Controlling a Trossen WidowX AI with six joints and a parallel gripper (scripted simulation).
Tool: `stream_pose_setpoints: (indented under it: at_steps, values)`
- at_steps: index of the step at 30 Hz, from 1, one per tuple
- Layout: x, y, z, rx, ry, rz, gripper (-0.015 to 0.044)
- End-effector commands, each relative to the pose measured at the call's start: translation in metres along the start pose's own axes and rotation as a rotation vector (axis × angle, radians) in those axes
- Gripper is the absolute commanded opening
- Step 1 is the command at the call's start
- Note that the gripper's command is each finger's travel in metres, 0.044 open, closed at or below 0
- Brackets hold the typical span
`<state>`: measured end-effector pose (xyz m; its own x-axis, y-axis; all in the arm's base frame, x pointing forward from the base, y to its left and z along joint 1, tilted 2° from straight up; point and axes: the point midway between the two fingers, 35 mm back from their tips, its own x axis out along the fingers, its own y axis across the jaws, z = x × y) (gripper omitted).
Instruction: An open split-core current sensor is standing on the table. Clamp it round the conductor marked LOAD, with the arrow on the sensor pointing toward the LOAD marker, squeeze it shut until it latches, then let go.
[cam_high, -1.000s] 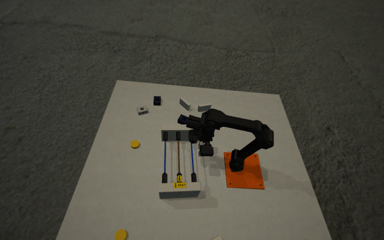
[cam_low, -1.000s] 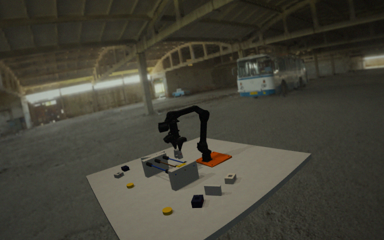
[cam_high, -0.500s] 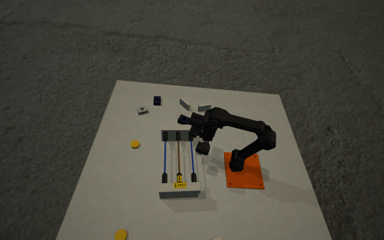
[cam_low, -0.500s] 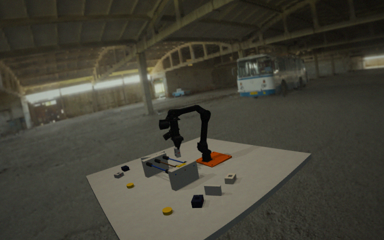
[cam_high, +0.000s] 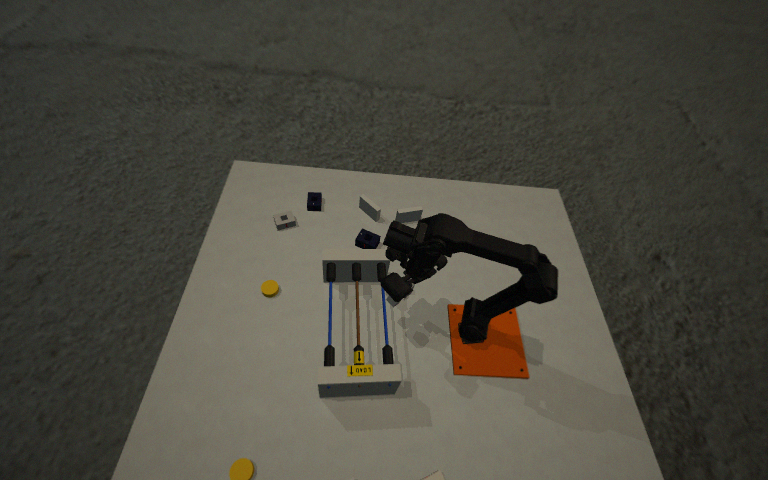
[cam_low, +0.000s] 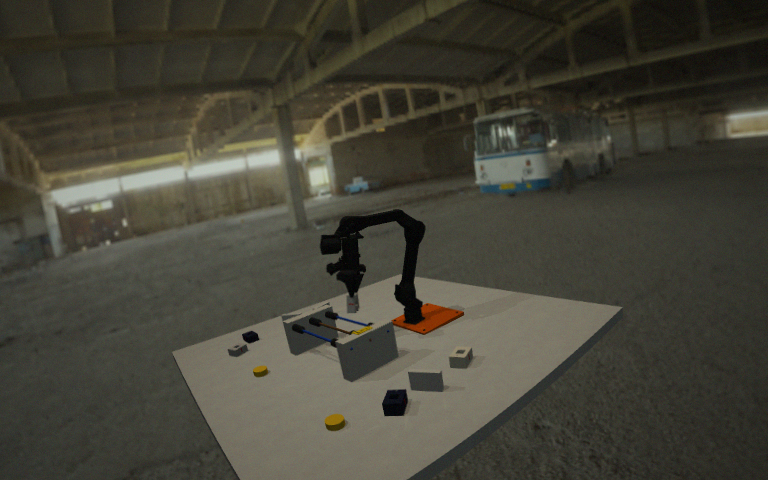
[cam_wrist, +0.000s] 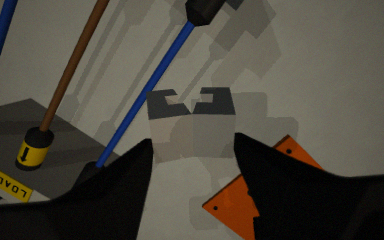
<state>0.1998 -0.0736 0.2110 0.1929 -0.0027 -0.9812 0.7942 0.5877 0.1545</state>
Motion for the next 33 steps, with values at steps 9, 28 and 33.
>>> stream_pose_setpoints:
  at_steps: [9, 28, 33]
  values:
    - [0.004, 0.030, 0.026, 0.289, -0.028, 0.048, 0.0000]
    - [0.016, 0.078, 0.061, 0.678, -0.041, 0.122, 0.0000]
    - [0.024, 0.079, 0.062, 0.678, -0.041, 0.122, 0.0000]
